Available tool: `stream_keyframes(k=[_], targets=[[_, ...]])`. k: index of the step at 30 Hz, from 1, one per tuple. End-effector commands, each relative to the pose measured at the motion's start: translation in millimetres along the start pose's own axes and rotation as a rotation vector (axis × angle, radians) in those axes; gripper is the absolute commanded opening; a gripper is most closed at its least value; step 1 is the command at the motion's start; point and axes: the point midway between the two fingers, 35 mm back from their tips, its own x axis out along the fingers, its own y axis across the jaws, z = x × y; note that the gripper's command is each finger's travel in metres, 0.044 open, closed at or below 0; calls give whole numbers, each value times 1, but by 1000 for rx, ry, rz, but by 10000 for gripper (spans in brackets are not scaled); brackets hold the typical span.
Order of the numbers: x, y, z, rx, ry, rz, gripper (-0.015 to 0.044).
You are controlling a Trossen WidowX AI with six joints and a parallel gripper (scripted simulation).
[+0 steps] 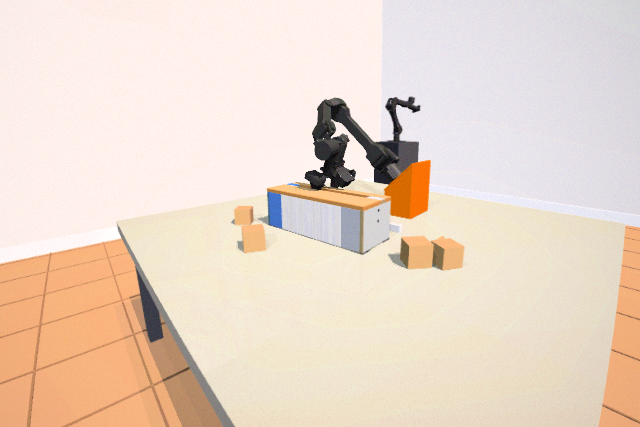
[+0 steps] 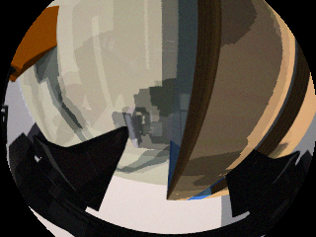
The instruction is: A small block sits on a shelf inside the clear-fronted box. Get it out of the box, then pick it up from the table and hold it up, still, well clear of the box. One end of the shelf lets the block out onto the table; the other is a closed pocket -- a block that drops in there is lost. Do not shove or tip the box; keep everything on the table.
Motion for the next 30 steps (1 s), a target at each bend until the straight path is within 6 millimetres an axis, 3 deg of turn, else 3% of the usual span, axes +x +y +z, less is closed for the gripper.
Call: stream_keyframes(k=[1, 13, 21, 30], targets=[[2, 1, -6, 7, 5, 0, 400], [5, 1, -15, 7, 5, 0, 400], [-1, 2, 2, 6, 4, 0, 400], [1, 2, -3, 6, 4, 0, 400]])
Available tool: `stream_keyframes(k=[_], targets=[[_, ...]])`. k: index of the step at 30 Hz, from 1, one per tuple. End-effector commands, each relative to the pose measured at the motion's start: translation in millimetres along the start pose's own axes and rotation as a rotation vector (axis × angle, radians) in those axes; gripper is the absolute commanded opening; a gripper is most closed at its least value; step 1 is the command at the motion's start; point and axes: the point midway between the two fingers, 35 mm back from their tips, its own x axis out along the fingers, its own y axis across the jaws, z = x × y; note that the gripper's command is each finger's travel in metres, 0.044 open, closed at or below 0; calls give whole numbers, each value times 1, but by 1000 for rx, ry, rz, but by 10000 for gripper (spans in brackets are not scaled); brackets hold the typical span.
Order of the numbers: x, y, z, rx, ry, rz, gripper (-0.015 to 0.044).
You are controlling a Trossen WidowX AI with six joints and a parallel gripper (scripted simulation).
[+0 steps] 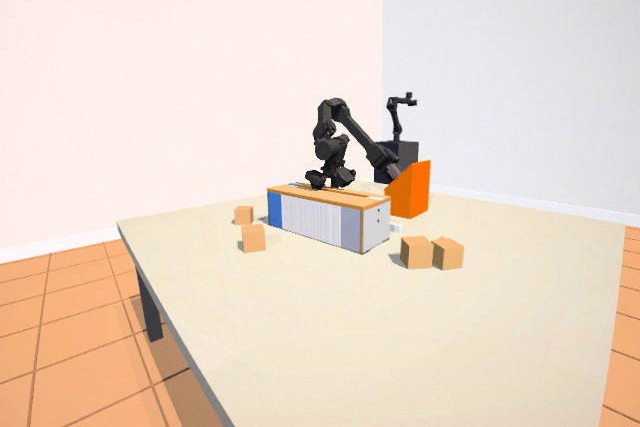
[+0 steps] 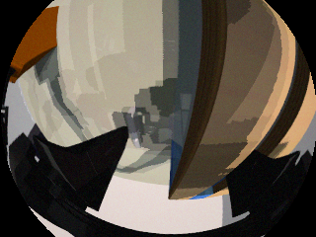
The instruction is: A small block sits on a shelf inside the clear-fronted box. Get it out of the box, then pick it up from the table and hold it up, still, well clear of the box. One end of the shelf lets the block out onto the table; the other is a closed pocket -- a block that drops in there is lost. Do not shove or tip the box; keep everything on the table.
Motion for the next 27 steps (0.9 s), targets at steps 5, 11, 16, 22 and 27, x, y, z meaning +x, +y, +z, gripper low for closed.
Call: stream_keyframes(k=[5, 11, 16, 22, 27], targets=[[3, 0, -8, -2, 3, 0, 400], [5, 0, -14, -2, 3, 0, 400], [7, 0, -18, -2, 4, 0, 400], [9, 0, -24, -2, 4, 0, 400], [10, 0, -29, -2, 4, 0, 400]])
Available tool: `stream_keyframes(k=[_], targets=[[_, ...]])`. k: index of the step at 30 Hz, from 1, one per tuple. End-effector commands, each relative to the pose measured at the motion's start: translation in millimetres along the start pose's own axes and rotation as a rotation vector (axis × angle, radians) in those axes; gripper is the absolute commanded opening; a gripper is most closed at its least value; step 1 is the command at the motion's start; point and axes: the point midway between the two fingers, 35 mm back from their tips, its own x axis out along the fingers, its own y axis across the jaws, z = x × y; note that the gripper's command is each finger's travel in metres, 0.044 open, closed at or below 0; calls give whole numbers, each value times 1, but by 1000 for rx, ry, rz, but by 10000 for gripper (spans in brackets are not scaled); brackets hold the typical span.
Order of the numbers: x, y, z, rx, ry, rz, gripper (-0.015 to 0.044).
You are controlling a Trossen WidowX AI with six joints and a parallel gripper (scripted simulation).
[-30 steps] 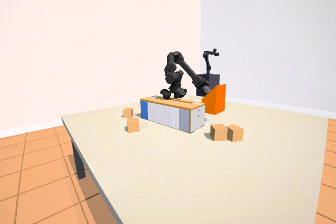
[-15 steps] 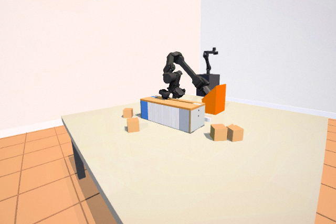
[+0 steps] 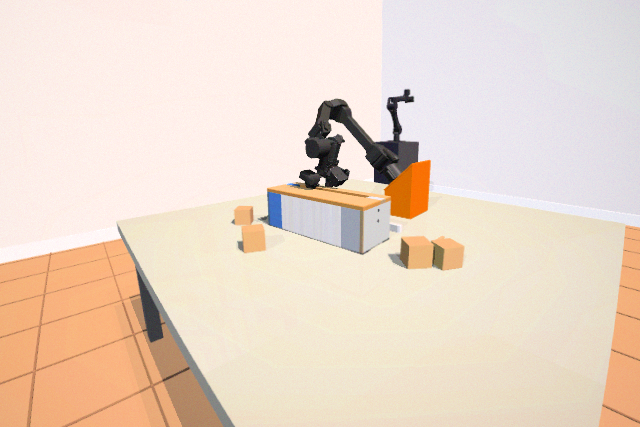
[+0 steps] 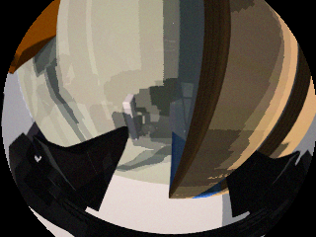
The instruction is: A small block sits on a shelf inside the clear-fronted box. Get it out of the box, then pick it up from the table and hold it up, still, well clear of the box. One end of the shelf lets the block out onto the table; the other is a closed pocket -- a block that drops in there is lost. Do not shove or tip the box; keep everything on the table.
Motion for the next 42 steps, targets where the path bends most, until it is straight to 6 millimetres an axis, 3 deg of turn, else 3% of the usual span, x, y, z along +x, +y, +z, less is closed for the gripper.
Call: stream_keyframes(k=[1, 32, 35, 40, 42], targets=[[1, 0, -5, 5, 4, -1, 400], [11, 0, -33, 5, 5, -1, 400], [1, -1, -35, 4, 1, -1, 400], [-40, -1, -47, 0, 0, 3, 400], [-48, 0, -50, -1, 3, 3, 400]])
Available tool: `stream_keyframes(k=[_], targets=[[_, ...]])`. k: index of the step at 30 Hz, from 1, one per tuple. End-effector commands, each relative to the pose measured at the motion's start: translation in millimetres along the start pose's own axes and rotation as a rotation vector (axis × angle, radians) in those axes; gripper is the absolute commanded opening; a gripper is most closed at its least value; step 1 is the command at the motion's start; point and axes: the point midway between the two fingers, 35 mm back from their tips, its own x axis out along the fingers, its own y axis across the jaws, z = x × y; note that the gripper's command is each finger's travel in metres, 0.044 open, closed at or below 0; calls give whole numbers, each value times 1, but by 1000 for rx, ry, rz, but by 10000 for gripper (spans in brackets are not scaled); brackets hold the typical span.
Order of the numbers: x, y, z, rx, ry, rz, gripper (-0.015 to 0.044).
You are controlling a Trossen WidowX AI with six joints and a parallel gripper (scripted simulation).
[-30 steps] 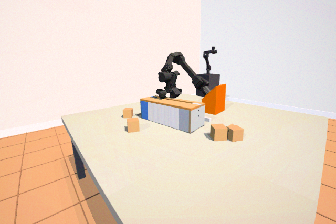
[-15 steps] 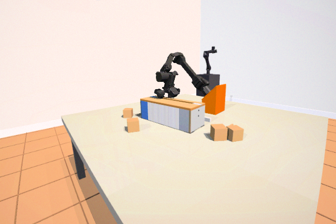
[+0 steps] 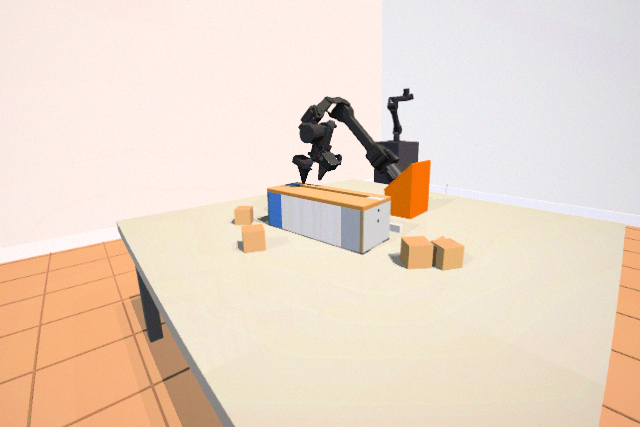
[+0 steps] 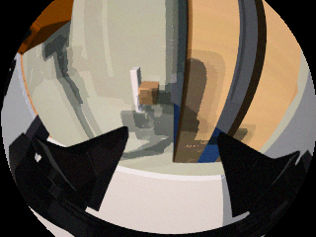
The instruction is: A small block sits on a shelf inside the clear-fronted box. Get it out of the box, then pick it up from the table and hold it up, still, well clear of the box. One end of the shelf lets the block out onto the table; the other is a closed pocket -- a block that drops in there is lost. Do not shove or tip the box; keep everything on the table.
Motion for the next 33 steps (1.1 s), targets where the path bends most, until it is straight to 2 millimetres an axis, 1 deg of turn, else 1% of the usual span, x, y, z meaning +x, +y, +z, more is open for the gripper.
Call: stream_keyframes(k=[1, 3, 5, 6, 7, 8, 13, 21, 27, 33], targets=[[-13, 0, -4, 1, 1, 4, 400], [-9, -1, -3, 3, 2, -9, 400], [-16, -3, 3, -24, -6, -44, 347], [-21, -3, 8, 22, -22, -72, 321], [-20, -1, 7, 122, -37, -70, 295], [-19, 0, 6, 223, -51, -67, 285], [-15, 7, 1, 724, -123, -39, 285], [-10, 17, -9, 1658, -240, 71, 285], [-8, 24, -16, 2352, -311, 214, 285], [-8, 30, -24, 3014, -360, 425, 285]])
